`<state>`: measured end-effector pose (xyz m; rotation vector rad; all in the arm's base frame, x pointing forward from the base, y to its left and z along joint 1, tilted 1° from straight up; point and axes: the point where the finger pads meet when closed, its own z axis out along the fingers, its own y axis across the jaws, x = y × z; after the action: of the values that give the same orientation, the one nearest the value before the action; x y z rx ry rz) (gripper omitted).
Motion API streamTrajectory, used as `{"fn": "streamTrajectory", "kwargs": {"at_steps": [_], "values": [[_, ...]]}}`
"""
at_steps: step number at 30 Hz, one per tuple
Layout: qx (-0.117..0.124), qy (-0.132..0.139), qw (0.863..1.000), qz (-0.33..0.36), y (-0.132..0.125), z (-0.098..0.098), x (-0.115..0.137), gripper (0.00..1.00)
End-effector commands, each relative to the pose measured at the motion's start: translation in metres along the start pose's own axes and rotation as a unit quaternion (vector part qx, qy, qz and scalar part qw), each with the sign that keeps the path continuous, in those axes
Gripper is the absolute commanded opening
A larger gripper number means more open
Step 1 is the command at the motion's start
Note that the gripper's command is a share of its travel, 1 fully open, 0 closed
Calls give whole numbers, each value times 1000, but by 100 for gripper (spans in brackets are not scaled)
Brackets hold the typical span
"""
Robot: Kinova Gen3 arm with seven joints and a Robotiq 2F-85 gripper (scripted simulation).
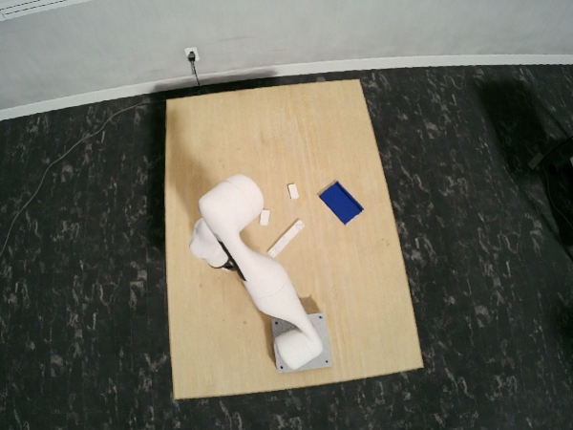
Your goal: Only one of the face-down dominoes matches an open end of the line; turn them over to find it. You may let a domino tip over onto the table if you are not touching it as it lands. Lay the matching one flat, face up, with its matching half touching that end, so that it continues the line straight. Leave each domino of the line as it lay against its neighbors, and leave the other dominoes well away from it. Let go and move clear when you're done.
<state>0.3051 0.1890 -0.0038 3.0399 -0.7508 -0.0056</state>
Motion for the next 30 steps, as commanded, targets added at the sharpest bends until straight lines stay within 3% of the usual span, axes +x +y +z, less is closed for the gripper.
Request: {"fn": "streamTrajectory", "kwargs": {"at_steps": [1,2,30], "values": [[1,0,1000,0,0,0,0,49],[1,0,1000,0,0,0,0,35],[1,0,1000,0,0,0,0,35]]}}
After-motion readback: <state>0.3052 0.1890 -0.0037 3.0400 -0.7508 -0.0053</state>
